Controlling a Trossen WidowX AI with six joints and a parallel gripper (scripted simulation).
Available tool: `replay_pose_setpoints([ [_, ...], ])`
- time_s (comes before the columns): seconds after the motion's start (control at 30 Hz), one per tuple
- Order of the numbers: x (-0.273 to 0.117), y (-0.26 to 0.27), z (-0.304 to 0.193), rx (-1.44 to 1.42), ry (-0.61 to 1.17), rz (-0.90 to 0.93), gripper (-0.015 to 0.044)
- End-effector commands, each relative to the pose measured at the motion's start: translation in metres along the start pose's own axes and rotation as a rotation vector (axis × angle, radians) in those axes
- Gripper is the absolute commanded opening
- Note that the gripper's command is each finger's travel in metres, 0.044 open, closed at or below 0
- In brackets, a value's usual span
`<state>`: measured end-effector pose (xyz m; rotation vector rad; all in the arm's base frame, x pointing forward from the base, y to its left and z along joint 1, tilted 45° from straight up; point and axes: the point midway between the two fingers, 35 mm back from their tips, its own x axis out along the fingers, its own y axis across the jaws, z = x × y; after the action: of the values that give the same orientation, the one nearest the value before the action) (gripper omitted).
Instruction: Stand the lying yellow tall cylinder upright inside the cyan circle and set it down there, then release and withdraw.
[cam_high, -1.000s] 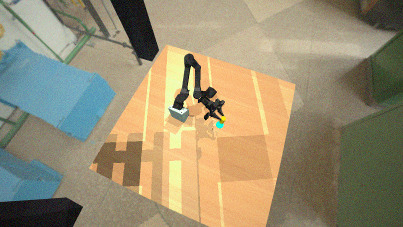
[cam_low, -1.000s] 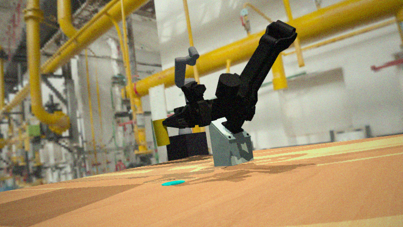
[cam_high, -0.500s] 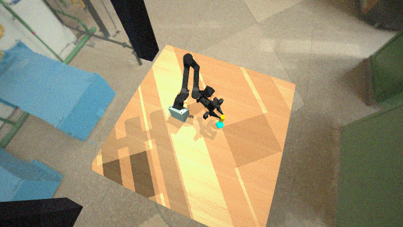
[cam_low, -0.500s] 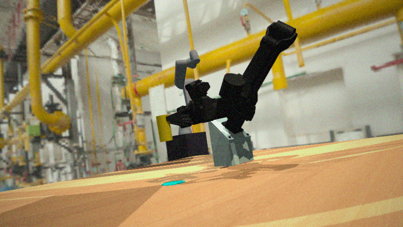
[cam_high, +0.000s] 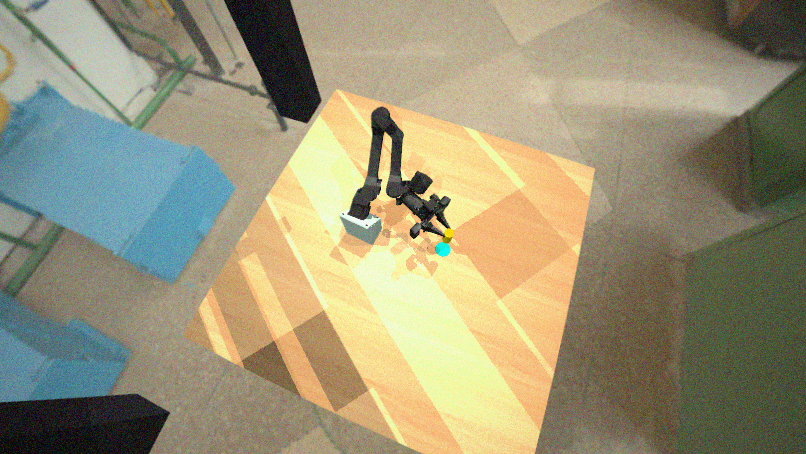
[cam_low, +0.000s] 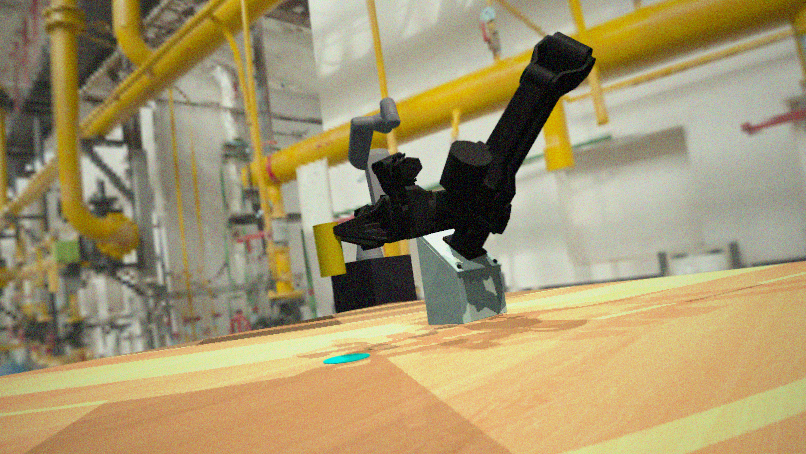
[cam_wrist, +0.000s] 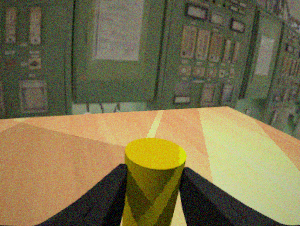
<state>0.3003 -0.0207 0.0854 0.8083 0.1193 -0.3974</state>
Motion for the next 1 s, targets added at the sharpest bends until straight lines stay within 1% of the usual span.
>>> replay_pose_setpoints([
  [0.0,0.002,0.000,-0.006,0.002,0.002,-0.008,0.0105],
  [0.97,0.008,0.000,-0.064,0.004,0.005,-0.011,0.0105],
])
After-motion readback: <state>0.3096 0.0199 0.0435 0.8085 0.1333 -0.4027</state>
